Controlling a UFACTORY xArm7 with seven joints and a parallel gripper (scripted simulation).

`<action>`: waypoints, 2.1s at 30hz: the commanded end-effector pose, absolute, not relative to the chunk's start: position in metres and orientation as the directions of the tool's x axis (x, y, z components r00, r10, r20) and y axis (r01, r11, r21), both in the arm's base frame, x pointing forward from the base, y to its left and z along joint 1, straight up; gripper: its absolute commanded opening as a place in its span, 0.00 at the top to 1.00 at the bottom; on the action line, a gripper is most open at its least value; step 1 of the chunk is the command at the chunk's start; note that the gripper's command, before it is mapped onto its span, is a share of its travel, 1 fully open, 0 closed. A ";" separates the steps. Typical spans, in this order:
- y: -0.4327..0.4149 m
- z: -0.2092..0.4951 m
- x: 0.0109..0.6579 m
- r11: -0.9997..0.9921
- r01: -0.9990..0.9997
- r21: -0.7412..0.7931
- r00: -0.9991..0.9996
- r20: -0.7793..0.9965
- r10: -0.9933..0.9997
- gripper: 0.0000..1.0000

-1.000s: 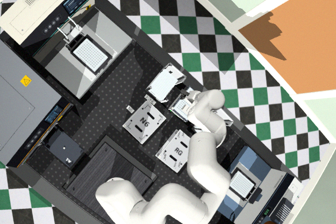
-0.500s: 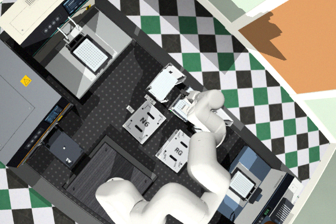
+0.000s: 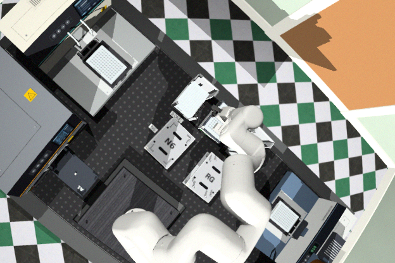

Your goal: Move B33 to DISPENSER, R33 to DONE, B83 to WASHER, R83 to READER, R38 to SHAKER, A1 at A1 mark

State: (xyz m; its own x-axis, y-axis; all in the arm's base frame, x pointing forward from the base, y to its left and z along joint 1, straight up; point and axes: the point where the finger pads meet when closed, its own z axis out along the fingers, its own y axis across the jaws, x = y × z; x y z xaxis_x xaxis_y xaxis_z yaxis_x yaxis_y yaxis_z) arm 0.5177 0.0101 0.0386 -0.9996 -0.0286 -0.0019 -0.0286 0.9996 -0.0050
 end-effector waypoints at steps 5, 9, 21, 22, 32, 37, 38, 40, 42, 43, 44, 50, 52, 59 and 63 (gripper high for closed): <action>0.010 0.039 0.520 1.000 -0.029 -0.005 -1.000 -0.007 -0.029 0.00; 0.010 0.038 0.520 1.000 -0.029 -0.005 -1.000 -0.007 -0.029 0.00; 0.010 0.036 0.520 1.000 -0.029 -0.005 -1.000 -0.007 -0.029 0.00; 0.010 0.036 0.520 1.000 -0.029 -0.005 -1.000 -0.007 -0.029 0.00; 0.010 0.036 0.520 1.000 -0.029 -0.005 -1.000 -0.007 -0.029 1.00; 0.010 0.036 0.520 1.000 -0.029 -0.005 -1.000 -0.007 -0.029 1.00; 0.010 0.036 0.520 1.000 -0.029 -0.005 -1.000 -0.007 -0.029 1.00; 0.010 0.036 0.520 1.000 -0.029 -0.005 -1.000 -0.007 -0.029 1.00; 0.010 0.036 0.520 1.000 -0.029 -0.005 -1.000 -0.007 -0.029 1.00; 0.010 0.036 0.520 1.000 -0.029 -0.005 -1.000 -0.007 -0.029 1.00; 0.010 0.036 0.520 1.000 -0.029 -0.005 -1.000 -0.007 -0.029 1.00; 0.010 0.036 0.520 1.000 -0.029 -0.005 -1.000 -0.007 -0.029 1.00; 0.010 0.036 0.520 1.000 -0.029 -0.005 -1.000 -0.007 -0.029 1.00; 0.010 0.036 0.520 1.000 -0.029 -0.005 -1.000 -0.007 -0.029 1.00; 0.010 0.036 0.520 1.000 -0.029 -0.005 -1.000 -0.007 -0.029 1.00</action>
